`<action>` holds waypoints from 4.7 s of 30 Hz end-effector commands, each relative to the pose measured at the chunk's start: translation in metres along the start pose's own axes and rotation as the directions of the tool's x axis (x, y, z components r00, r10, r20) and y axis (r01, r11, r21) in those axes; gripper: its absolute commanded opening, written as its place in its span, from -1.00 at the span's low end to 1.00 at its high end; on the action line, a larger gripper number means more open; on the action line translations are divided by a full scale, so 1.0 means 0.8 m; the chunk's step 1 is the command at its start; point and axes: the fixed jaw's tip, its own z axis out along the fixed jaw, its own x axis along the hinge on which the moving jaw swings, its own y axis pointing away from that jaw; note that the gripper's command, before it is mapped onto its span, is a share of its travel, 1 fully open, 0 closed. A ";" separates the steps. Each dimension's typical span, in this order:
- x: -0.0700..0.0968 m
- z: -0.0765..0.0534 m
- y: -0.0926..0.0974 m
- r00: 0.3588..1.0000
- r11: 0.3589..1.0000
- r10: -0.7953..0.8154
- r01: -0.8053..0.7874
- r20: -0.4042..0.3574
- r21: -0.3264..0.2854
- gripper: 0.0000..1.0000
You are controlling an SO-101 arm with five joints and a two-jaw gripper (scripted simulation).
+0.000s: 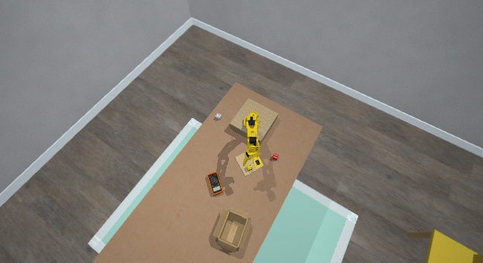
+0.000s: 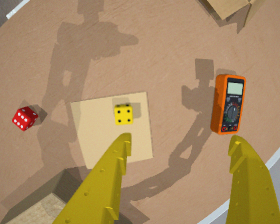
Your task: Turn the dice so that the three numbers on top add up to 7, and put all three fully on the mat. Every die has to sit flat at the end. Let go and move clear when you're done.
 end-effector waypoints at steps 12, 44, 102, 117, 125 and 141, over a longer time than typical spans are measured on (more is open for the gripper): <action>0.017 -0.006 -0.035 1.000 0.998 0.026 -0.026 -0.004 0.050 -0.30; 0.279 -0.068 -0.206 0.901 0.879 0.381 -0.284 -0.206 0.383 -0.30; 0.548 -0.168 -0.080 0.559 0.669 0.735 -0.506 -0.384 0.544 -0.30; 0.558 -0.077 -0.038 0.554 0.664 0.735 -0.705 -0.392 0.250 -0.30; 0.557 -0.058 -0.025 0.553 0.651 0.734 -0.738 -0.394 0.177 -0.30; 0.560 -0.057 -0.021 0.539 0.637 0.747 -0.748 -0.390 0.187 -0.30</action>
